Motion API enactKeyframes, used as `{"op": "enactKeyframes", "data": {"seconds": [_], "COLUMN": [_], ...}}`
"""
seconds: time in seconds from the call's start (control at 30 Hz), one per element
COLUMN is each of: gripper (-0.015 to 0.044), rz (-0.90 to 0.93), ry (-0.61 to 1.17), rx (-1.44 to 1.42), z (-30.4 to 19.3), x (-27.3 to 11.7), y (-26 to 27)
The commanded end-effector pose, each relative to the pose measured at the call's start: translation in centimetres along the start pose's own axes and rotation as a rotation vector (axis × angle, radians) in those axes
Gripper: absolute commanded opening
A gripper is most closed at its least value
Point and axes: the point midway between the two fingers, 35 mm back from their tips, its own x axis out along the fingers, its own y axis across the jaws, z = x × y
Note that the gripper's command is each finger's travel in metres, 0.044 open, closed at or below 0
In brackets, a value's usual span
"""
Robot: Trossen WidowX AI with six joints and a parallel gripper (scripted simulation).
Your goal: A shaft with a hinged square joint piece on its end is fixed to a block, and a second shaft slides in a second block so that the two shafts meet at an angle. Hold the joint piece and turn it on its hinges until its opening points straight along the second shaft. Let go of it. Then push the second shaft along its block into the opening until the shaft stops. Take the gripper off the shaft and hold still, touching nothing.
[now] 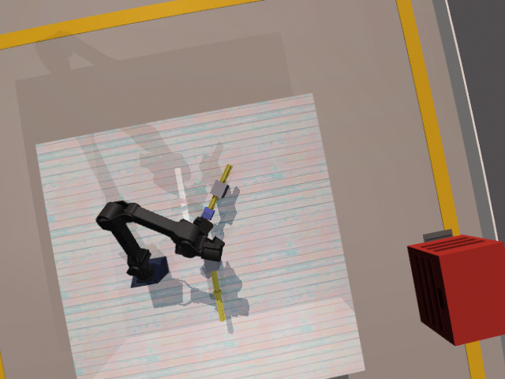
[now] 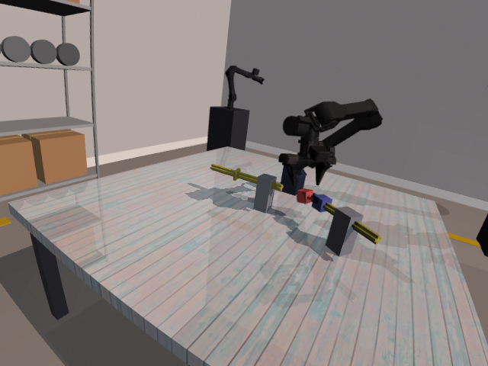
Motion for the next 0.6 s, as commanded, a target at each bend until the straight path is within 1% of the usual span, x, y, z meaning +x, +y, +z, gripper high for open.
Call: {"op": "enactKeyframes", "data": {"seconds": [0.0, 0.43, 0.57], "gripper": [0.044, 0.044, 0.044], "rz": [-0.034, -0.126, -0.131], "ry": [0.016, 0.052, 0.053], "rx": [0.108, 0.538, 0.56], "z": [0.5, 1.5, 1.5], "x": [-1.9, -8.1, -8.5], "y": [-0.1, 1.2, 1.4]}}
